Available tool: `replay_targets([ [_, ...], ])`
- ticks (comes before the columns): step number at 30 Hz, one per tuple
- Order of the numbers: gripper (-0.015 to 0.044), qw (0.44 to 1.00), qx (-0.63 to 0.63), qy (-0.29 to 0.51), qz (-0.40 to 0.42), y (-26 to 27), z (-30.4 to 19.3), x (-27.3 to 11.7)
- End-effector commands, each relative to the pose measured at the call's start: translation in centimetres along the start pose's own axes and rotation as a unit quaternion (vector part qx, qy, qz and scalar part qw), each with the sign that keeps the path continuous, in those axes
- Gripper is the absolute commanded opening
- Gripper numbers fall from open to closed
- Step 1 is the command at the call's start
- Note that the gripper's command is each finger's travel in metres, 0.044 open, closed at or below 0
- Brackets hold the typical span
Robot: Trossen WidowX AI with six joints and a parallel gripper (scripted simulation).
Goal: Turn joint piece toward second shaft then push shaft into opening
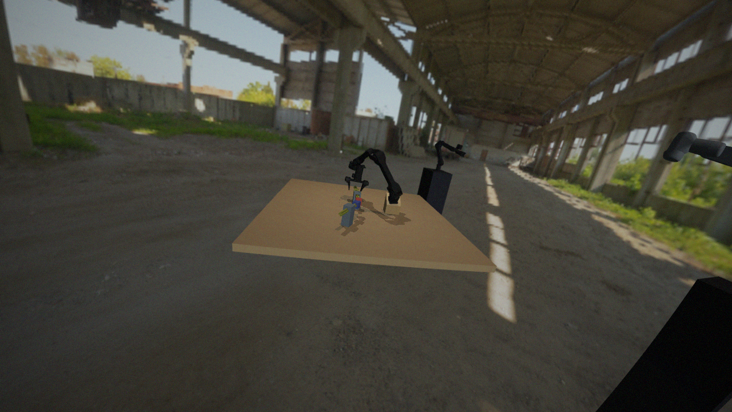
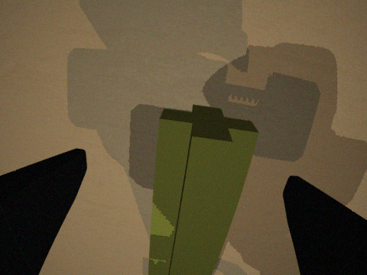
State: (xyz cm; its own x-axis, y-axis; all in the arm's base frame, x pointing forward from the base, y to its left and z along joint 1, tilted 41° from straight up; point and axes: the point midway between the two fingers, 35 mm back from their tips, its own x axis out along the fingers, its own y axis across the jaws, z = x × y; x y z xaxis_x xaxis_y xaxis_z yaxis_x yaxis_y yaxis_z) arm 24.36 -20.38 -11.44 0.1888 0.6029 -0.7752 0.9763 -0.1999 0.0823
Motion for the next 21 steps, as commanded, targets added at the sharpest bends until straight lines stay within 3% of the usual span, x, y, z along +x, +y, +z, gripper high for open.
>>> replay_targets([
  [1,0.0440,1.000,0.003,0.005,-0.002,-0.15,-0.18,0.76],
  [14,0.0102,1.000,0.003,0.005,-0.002,-0.15,-0.18,0.76],
  [21,0.0102,1.000,0.003,0.005,-0.002,-0.15,-0.18,0.76],
])
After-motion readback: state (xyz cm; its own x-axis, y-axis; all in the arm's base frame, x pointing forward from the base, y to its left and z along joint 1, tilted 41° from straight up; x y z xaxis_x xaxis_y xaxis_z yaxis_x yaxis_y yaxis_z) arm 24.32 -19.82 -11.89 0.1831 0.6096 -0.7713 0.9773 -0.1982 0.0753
